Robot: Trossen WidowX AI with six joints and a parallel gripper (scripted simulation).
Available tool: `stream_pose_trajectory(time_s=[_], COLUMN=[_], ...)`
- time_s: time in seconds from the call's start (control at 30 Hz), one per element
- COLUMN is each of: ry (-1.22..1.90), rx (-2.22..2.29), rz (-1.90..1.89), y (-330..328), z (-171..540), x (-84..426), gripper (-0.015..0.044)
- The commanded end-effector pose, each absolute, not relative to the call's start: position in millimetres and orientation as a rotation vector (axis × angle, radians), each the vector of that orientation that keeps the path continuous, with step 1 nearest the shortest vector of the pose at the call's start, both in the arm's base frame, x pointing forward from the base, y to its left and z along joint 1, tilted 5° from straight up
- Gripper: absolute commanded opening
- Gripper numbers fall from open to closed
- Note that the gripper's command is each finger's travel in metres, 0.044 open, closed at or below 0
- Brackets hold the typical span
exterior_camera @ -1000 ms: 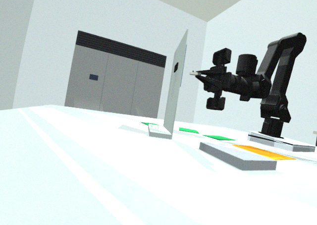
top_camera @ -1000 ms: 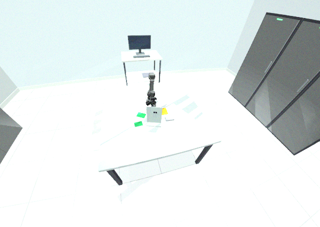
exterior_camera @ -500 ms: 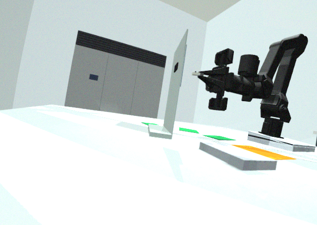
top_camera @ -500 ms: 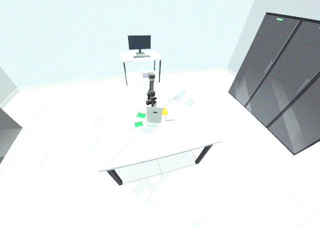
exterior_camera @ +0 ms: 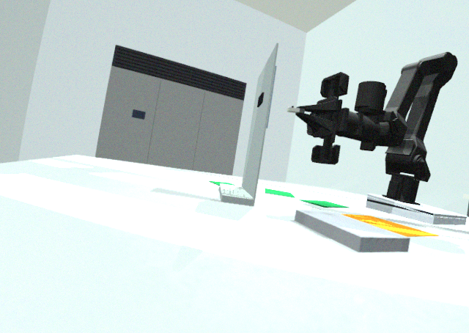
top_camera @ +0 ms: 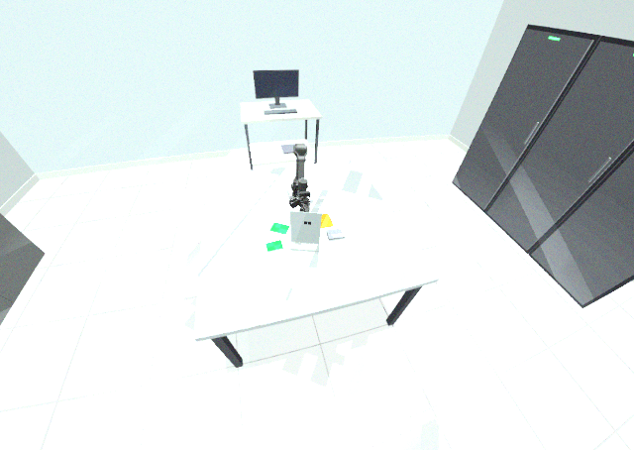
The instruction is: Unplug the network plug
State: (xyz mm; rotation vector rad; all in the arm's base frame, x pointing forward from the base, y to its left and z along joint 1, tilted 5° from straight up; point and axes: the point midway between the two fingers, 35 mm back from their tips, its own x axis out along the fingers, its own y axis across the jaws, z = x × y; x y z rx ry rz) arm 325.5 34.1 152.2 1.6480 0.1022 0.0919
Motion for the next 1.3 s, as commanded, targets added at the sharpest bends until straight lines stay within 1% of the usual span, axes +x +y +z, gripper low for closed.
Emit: stream_pose_trajectory(time_s=[0.0, 0.57, 1.27], ry=[0.098, 0.103, 0.1], rx=[1.652, 1.648, 1.65], rz=[0.092, 0.091, 0.092], y=[34.1, 35.5, 33.5], z=[153.3, 153.2, 184.5], x=[323.3, 318.9, 313.1], gripper=[0.0, 0.0, 0.0])
